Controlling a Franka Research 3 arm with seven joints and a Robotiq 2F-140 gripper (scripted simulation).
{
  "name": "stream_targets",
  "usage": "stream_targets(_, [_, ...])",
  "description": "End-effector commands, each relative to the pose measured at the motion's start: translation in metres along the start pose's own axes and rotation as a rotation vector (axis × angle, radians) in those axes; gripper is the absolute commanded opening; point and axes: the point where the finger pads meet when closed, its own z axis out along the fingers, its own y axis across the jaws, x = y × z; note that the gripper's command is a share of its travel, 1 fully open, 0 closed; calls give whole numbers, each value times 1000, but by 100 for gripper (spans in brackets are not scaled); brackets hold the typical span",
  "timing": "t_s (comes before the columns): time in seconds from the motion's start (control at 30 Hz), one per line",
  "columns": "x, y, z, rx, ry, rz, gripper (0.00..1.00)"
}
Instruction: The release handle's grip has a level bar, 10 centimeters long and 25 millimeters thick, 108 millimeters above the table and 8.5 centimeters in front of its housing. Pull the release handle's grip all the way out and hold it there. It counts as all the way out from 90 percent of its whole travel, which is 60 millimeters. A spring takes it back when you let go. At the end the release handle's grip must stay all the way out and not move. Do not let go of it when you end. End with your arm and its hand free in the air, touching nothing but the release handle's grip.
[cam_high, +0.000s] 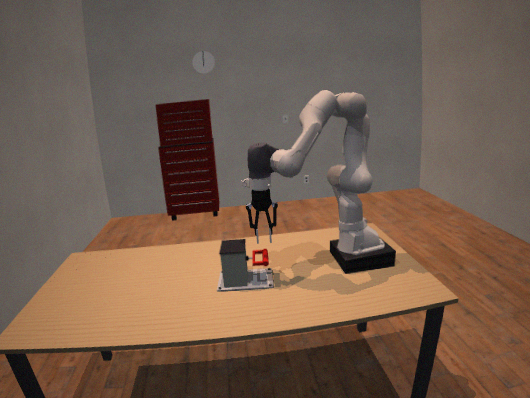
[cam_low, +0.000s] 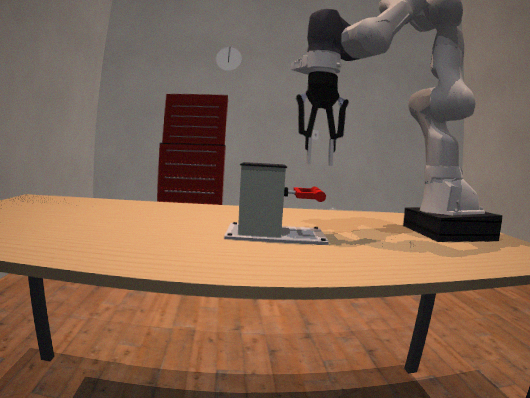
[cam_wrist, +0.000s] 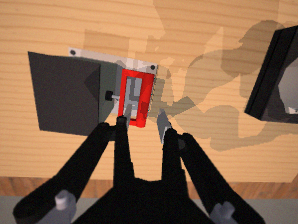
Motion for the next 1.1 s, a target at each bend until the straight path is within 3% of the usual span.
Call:
stream_targets(0.0, [0, 0, 0, 2, -2, 5, 31])
stream_targets(1.07, [0, 0, 5, 1, -2, 5, 31])
